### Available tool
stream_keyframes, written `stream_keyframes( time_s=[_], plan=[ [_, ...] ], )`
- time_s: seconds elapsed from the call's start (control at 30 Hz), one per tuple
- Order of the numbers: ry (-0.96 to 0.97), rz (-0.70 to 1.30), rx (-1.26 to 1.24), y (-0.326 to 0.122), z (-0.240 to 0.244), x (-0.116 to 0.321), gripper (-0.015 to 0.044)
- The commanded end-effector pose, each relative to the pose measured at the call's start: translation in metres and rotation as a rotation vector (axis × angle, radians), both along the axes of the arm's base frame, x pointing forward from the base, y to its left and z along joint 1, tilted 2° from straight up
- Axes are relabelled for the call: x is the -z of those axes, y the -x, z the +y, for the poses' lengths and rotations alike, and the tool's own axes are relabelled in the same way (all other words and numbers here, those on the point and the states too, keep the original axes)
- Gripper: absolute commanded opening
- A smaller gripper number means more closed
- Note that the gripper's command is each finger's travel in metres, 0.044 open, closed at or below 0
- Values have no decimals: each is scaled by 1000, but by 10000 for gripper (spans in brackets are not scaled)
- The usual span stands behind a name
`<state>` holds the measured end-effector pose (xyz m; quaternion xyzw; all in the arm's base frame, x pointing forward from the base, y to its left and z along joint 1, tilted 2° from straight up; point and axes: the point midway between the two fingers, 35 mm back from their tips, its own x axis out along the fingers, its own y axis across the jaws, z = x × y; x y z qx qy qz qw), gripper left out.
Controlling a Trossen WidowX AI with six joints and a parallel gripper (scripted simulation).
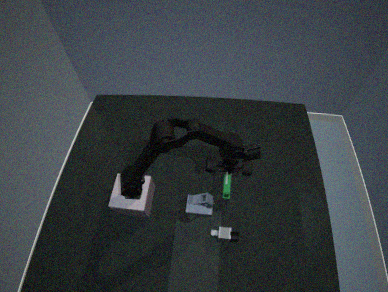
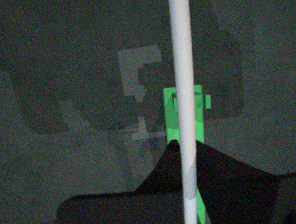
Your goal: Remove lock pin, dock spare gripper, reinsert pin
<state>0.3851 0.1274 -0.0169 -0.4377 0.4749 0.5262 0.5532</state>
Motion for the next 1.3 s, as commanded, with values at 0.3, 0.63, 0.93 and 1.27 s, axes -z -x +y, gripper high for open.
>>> stream_keyframes(
  time_s=[0.3, 0.63, 0.93, 1.27],
  plan=[
    [2, 0, 4, -2, -23, -5, 0],
    [5, 2, 9, -3, -54, -13, 0],
    [5, 1, 10, -3, -59, -8, 0],
    [4, -2, 10, -3, -58, 7, 0]
  ],
)
